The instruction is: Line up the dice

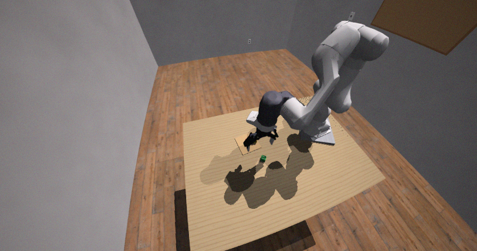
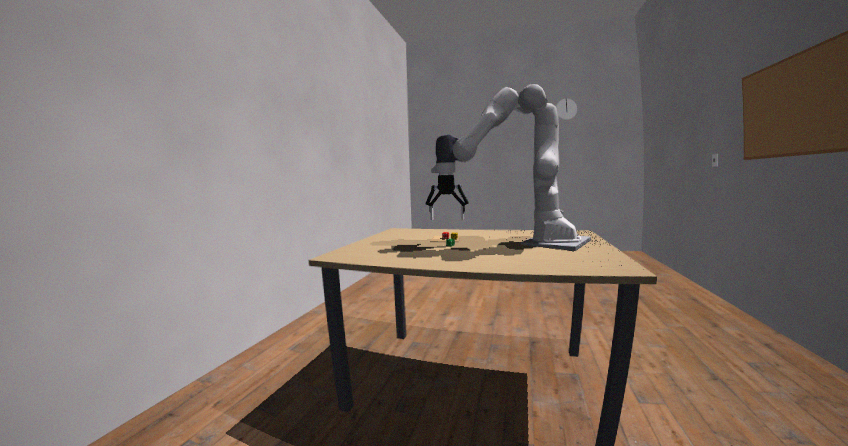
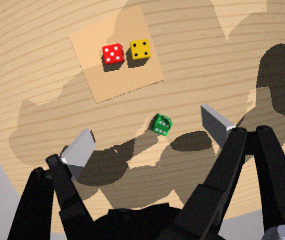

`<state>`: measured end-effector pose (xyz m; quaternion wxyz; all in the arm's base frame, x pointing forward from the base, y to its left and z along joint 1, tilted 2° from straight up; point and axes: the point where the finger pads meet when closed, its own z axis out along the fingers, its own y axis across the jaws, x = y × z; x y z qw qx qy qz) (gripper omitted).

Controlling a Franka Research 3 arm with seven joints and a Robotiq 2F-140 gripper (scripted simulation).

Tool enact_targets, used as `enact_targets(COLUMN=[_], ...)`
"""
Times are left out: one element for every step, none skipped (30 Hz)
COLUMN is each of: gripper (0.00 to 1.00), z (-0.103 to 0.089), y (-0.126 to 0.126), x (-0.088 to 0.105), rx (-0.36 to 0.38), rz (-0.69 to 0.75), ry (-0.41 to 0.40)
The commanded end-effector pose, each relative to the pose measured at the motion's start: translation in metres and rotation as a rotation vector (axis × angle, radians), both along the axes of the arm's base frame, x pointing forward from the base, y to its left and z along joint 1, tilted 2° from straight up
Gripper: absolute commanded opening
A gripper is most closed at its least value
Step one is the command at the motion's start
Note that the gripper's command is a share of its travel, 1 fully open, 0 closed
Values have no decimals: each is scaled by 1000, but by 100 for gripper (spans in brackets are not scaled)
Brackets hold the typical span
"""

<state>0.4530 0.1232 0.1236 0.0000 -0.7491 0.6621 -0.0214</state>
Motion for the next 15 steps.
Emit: enact_targets(gripper=[100,100,100,100,100,100,100,100,100,100,100,100,100,100,100], z=[1,0,0,0,0,0,0,0,0,0,0,0,-1,-1,-1], y=[1,3,4,5,6,7,8,9,10,10,11,12,13,14,15], x=[0,-1,-2,-3,-3,-4,-4,-5,-6,-6,-7,-7,-8,-8,-9], rx=[11,10,9,9,8,7,7,6,6,5,4,4,3,3,2], rz=[139,182,203,221,239,258,277,295,314,318,348,366,384,402,420], ry=[3,4,4,5,5,5,6,6,6,7,7,7,8,8,9])
